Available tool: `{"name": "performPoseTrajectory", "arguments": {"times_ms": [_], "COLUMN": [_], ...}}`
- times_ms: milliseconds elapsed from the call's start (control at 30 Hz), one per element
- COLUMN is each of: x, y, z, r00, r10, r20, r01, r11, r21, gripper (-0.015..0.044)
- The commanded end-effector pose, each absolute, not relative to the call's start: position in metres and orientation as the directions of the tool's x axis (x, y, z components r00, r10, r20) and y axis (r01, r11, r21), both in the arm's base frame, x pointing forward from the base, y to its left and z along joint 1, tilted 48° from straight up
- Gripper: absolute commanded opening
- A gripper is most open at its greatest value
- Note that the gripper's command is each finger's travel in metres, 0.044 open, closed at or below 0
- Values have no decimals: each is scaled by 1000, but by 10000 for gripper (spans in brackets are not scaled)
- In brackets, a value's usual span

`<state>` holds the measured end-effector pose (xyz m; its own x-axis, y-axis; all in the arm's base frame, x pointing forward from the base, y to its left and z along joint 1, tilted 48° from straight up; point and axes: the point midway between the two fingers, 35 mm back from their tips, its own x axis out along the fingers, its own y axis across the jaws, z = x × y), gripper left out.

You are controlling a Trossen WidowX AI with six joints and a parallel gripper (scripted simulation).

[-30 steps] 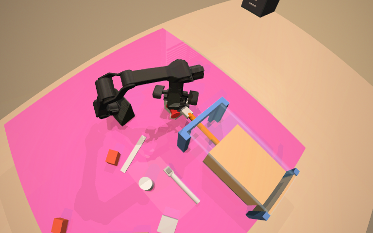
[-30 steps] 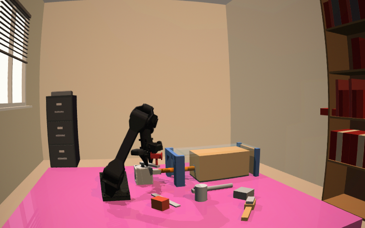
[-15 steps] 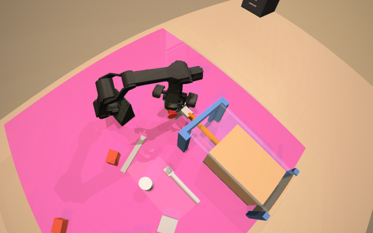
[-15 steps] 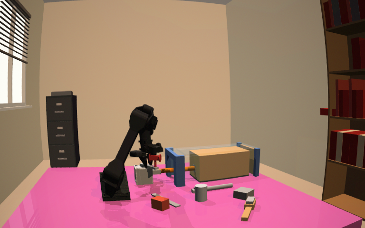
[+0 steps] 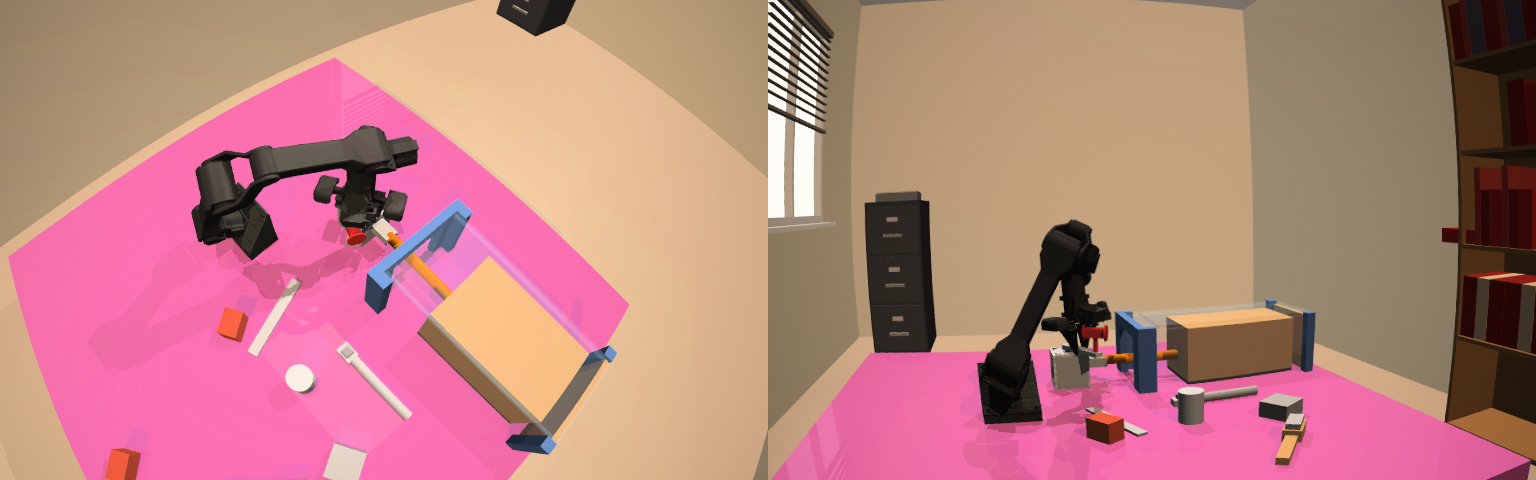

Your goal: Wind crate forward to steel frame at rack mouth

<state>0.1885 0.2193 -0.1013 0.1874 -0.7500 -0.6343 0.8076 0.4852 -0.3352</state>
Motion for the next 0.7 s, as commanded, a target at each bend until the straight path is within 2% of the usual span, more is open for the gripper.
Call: {"name": "performPoseTrajectory", "arguments": {"times_ms": [0,667], "x": [188,186], "y": [216,215], "z": [-104,-104], "r00": [188,185], "r10": [-751,-753], "r20": [-633,-631], "r01": [824,845], "r11": [471,450], "r21": [-314,-289], "gripper": [0,0]}}
